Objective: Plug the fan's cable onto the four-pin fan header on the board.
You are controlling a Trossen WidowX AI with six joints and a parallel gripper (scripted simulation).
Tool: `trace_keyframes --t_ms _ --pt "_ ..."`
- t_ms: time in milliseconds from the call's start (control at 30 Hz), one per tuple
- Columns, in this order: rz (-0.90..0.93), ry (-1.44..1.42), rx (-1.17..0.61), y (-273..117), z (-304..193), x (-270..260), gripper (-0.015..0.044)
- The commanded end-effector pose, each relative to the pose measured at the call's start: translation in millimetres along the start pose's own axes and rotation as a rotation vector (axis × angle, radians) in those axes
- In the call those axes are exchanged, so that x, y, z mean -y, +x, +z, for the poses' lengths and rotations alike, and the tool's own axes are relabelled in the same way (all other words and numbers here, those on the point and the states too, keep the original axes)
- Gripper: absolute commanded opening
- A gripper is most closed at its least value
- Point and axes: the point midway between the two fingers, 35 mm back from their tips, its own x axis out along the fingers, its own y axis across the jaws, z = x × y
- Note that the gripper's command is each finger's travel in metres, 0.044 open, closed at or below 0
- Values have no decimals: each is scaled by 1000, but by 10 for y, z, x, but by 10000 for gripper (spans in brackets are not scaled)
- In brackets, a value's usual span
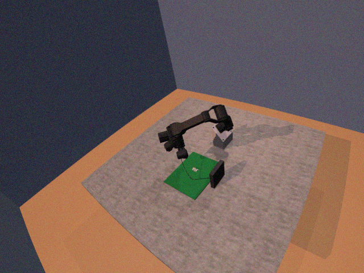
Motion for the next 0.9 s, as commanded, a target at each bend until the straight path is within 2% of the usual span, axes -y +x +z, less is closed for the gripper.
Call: trace_keyframes --t_ms 0,867 --pt "7 12 19 -27 3 -15 0" --pt "-129 -11 145 267 73 147 0"
